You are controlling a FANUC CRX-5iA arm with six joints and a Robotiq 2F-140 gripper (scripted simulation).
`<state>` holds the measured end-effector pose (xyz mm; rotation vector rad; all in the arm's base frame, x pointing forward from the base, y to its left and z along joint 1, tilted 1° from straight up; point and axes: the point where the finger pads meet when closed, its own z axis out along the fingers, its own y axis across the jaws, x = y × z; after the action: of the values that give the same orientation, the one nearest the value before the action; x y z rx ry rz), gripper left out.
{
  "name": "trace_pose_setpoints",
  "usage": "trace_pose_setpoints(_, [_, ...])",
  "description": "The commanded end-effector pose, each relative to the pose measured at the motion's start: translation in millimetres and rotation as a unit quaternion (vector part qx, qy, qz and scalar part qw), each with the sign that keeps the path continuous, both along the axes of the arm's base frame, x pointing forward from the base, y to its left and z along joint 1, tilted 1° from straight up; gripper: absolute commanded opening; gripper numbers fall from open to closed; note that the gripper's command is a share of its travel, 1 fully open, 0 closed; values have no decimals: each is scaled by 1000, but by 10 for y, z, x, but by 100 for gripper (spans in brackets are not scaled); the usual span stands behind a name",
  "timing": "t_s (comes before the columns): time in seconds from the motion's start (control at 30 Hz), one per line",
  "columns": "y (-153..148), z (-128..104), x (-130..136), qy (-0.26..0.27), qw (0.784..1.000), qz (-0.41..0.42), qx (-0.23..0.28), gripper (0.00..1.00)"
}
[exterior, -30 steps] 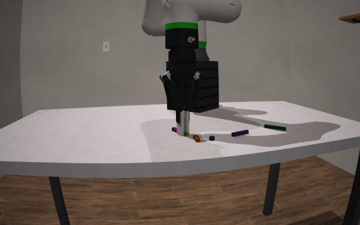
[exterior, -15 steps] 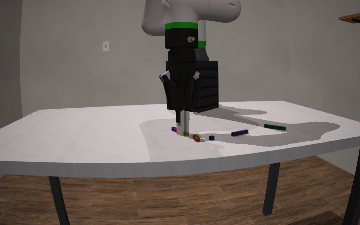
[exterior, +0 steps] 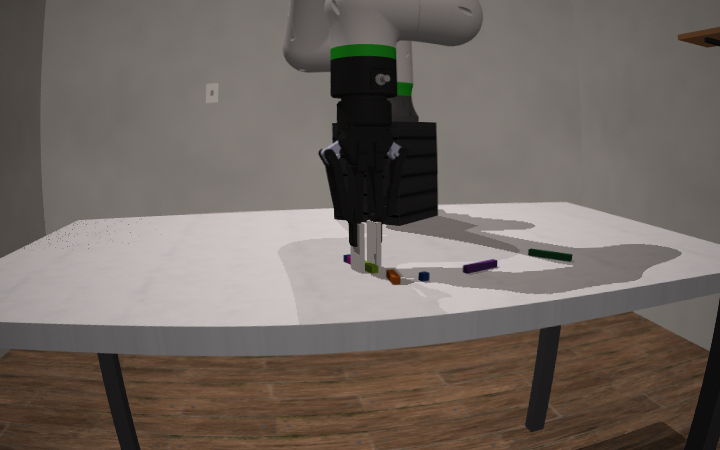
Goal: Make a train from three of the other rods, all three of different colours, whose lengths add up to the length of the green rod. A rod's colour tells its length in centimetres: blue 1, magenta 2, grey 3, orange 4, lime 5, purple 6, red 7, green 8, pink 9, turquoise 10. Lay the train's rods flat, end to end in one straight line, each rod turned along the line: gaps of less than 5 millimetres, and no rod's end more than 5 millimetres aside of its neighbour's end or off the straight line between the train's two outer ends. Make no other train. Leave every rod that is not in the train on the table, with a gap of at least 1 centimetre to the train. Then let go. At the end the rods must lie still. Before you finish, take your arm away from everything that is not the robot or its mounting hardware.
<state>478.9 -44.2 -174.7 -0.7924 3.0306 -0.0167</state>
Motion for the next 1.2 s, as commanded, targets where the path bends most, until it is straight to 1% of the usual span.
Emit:
trace_pose_setpoints(0.0, [-1,1,2,0,1000,0,0,12])
trace_pose_setpoints(0.03, [-1,1,2,0,1000,0,0,15])
trace_pose_setpoints(0.43, [-1,4,2,0,1000,0,0,15])
trace_pose_setpoints(0.57, [0,50,1,0,1000,0,0,15])
trace_pose_setpoints(0.67, [1,139,0,0,1000,0,0,15])
trace_pose_setpoints(0.8, [2,323,-2,0,1000,0,0,15])
trace_pose_setpoints(0.87, [2,323,-2,0,1000,0,0,15])
trace_pose_setpoints(1.17, [6,783,-7,0,1000,0,0,15])
